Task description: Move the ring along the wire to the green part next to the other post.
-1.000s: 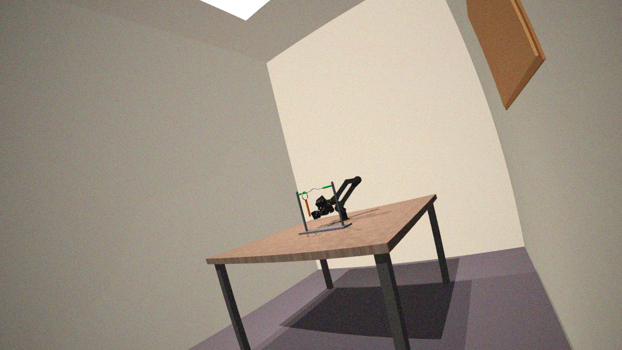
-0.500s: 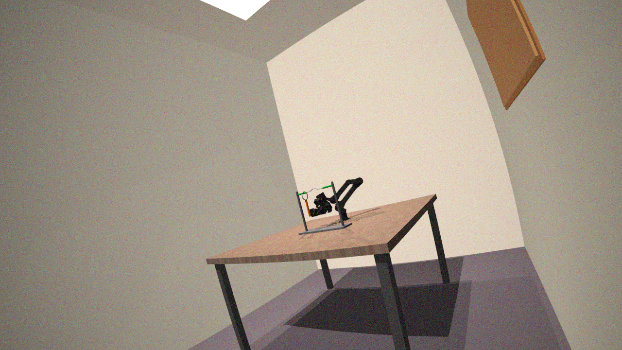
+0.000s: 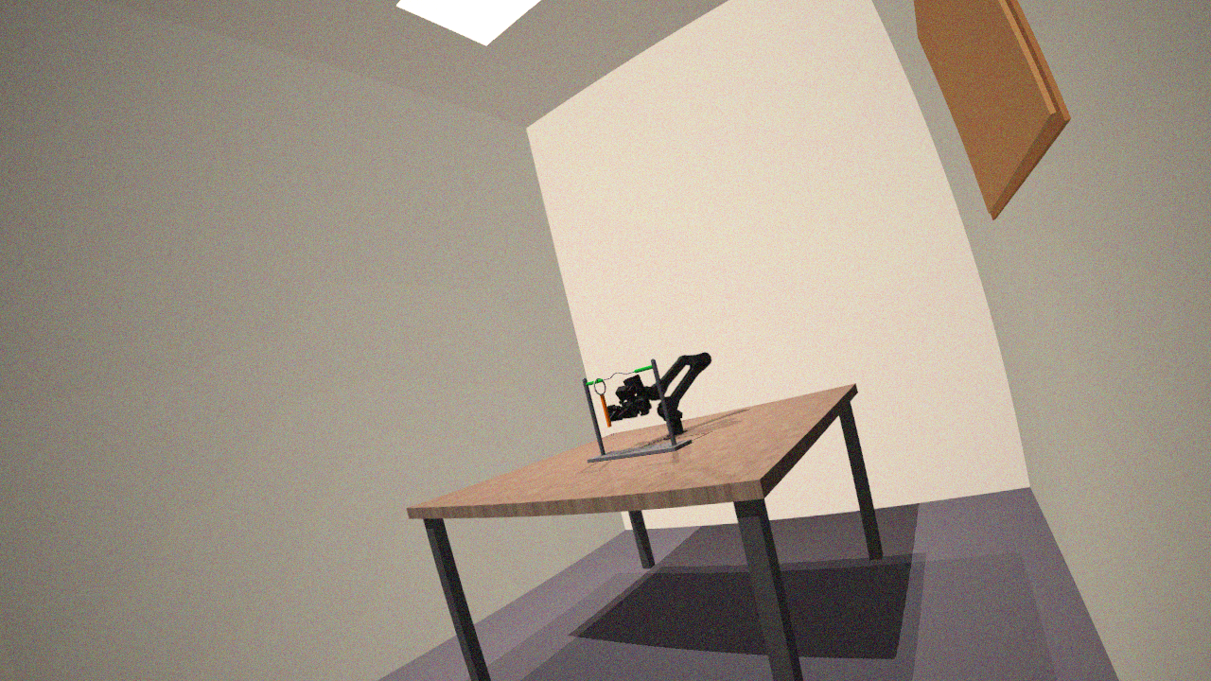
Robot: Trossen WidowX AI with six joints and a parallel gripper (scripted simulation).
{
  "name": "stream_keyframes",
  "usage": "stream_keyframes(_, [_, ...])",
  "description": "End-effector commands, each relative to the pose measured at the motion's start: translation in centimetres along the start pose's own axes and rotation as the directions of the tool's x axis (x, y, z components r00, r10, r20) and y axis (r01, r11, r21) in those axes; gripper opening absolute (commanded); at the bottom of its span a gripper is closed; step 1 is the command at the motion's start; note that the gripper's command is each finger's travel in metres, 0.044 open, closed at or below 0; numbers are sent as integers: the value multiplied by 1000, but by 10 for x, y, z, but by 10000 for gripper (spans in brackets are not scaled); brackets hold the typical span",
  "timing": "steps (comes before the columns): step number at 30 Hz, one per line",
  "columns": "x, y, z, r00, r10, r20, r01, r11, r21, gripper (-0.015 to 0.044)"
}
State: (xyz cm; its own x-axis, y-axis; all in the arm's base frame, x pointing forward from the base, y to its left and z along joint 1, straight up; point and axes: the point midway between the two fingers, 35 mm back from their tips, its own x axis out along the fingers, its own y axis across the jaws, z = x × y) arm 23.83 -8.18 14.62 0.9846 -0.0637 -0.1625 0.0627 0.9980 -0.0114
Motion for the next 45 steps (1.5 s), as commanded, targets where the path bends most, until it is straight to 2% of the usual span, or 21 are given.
stream_keyframes(1, [4, -1, 2, 1000, -2, 1, 2, 1000, 3, 160])
stream_keyframes(45, [69, 0, 1, 1000, -2, 7, 2, 1000, 4, 160])
